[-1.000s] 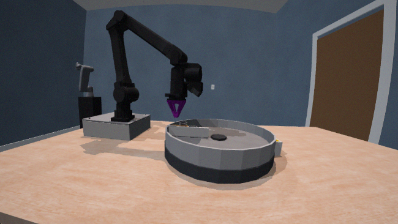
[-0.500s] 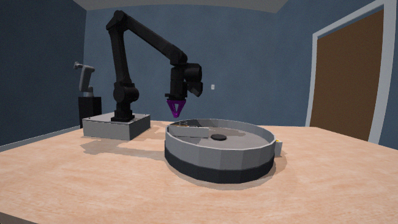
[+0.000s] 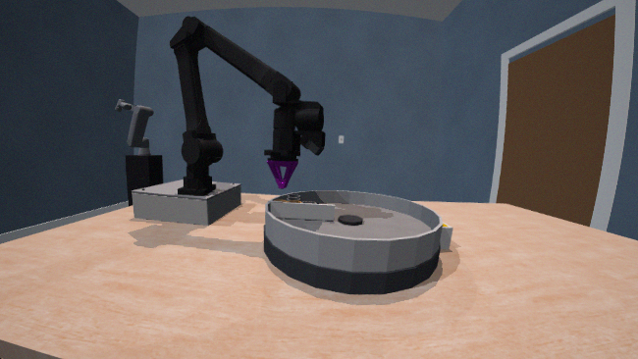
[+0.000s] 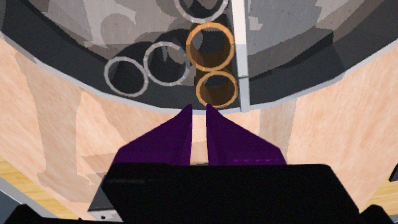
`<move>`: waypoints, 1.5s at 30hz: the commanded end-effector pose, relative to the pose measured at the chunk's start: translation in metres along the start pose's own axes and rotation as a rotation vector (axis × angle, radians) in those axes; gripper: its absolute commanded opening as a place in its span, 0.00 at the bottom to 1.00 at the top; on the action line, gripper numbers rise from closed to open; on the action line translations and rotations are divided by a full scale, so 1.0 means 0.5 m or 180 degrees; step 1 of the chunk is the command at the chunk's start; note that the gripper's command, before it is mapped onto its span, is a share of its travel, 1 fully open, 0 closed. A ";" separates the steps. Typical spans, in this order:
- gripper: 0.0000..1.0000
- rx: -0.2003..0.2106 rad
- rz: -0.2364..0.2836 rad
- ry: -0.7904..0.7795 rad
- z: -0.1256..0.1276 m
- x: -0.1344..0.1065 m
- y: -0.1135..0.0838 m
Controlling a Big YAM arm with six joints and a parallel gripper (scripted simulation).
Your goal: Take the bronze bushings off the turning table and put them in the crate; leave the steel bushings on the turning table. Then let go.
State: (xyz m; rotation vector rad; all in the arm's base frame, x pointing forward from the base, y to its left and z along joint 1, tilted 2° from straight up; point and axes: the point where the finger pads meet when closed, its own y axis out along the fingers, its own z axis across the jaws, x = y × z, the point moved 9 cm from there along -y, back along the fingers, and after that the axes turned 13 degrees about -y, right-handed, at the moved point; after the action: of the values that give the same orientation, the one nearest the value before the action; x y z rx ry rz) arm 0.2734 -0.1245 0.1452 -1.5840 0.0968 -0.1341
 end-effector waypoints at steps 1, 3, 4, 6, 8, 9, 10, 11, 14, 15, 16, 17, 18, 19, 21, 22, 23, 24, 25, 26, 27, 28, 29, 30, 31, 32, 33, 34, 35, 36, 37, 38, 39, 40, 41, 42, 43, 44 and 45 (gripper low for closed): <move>0.11 -0.0013 -0.0065 -0.0016 -0.002 -0.004 -0.015; 0.11 -0.0013 -0.0065 -0.0016 -0.002 -0.004 -0.015; 0.11 -0.0017 -0.0076 -0.0016 -0.003 -0.003 -0.015; 0.11 -0.0005 -0.0036 -0.0015 -0.005 0.002 0.011; 0.11 -0.0005 -0.0035 -0.0008 -0.007 0.001 0.029; 0.11 -0.0005 -0.0035 -0.0004 -0.008 0.001 0.038; 0.11 -0.0005 -0.0034 -0.0006 -0.007 0.001 0.044; 0.11 -0.0005 -0.0034 -0.0006 -0.007 0.001 0.044; 0.11 -0.0004 -0.0035 -0.0024 -0.003 0.002 0.047; 0.11 -0.0004 -0.0035 -0.0024 -0.003 0.002 0.047; 0.11 -0.0015 -0.0073 -0.0024 -0.003 0.002 0.039; 0.11 -0.0025 -0.0105 -0.0024 -0.005 0.007 0.031; 0.11 -0.0027 -0.0111 -0.0024 -0.005 0.009 0.029; 0.11 -0.0026 -0.0111 -0.0024 -0.005 0.009 0.029; 0.11 -0.0026 -0.0108 -0.0024 -0.005 0.009 0.029; 0.11 -0.0026 -0.0108 -0.0024 -0.005 0.009 0.029; 0.11 -0.0026 -0.0108 -0.0024 -0.005 0.008 0.029; 0.11 -0.0026 -0.0108 -0.0024 -0.005 0.008 0.029; 0.11 -0.0026 -0.0108 -0.0024 -0.005 0.009 0.029; 0.11 -0.0026 -0.0108 -0.0024 -0.005 0.008 0.029; 0.11 -0.0026 -0.0108 -0.0024 -0.005 0.008 0.029; 0.11 -0.0026 -0.0108 -0.0024 -0.005 0.008 0.029; 0.11 -0.0026 -0.0108 -0.0024 -0.005 0.008 0.029; 0.11 -0.0026 -0.0108 -0.0024 -0.005 0.008 0.029; 0.11 -0.0026 -0.0108 -0.0024 -0.005 0.008 0.029; 0.11 -0.0026 -0.0108 -0.0024 -0.005 0.009 0.029; 0.11 -0.0026 -0.0108 -0.0024 -0.005 0.009 0.029; 0.11 -0.0026 -0.0108 -0.0024 -0.005 0.008 0.029; 0.11 -0.0026 -0.0108 -0.0024 -0.005 0.009 0.029; 0.11 -0.0026 -0.0108 -0.0024 -0.005 0.009 0.029; 0.11 -0.0026 -0.0108 -0.0024 -0.005 0.008 0.029; 0.11 -0.0026 -0.0108 -0.0024 -0.005 0.009 0.029; 0.11 -0.0026 -0.0108 -0.0024 -0.005 0.009 0.029; 0.11 -0.0026 -0.0108 -0.0024 -0.005 0.009 0.029; 0.11 -0.0026 -0.0108 -0.0024 -0.005 0.008 0.029; 0.11 -0.0026 -0.0108 -0.0024 -0.005 0.009 0.029; 0.11 -0.0026 -0.0108 -0.0024 -0.005 0.009 0.029; 0.11 -0.0026 -0.0108 -0.0024 -0.005 0.008 0.029; 0.11 -0.0026 -0.0108 -0.0024 -0.005 0.008 0.029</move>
State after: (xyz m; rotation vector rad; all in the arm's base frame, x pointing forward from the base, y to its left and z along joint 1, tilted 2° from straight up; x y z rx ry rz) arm 0.2720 -0.1248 0.1224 -1.5834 0.0988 -0.1332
